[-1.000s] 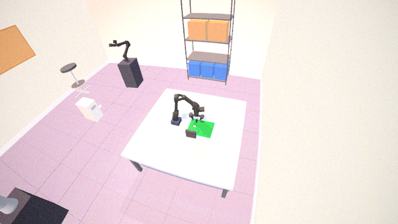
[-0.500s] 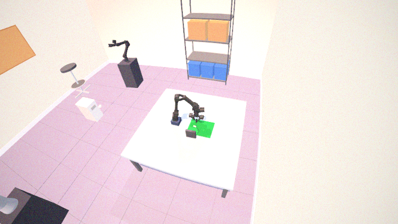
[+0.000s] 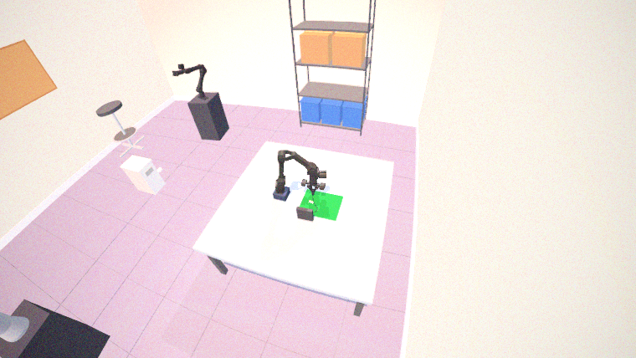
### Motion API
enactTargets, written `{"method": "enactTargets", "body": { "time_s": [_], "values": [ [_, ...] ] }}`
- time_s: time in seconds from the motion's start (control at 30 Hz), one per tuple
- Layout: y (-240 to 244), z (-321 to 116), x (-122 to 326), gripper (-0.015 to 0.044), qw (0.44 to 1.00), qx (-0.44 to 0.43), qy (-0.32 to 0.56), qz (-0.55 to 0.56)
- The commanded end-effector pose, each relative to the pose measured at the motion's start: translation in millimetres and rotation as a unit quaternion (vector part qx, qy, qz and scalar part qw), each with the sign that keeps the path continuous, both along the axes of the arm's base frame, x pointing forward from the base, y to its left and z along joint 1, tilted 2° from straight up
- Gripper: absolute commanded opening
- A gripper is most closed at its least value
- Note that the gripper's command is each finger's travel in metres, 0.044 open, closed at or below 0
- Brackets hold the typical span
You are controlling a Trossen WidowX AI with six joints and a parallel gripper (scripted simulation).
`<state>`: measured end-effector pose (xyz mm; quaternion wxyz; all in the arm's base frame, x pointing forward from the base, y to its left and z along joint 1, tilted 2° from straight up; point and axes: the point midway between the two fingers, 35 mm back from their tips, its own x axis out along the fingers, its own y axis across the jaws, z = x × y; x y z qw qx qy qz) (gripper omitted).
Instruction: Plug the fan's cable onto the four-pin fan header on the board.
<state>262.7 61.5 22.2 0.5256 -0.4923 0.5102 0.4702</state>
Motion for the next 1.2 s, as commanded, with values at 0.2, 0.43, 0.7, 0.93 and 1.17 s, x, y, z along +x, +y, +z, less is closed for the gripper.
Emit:
{"method": "enactTargets", "body": {
  "time_s": [0.2, 0.43, 0.7, 0.93, 1.17],
  "values": [
    [1, 35, 4, 0.0000, 1.000, 0.006, -0.014, 0.004],
    [-13, 34, 4, 0.0000, 0.994, -0.001, -0.014, 0.112],
    [-30, 34, 4, 0.0000, 0.969, -0.008, -0.013, 0.247],
    [-45, 34, 2, 0.0000, 0.932, -0.015, -0.011, 0.361],
    [-60, 33, 0, 0.0000, 0.882, -0.021, -0.010, 0.470]
  ]
}}
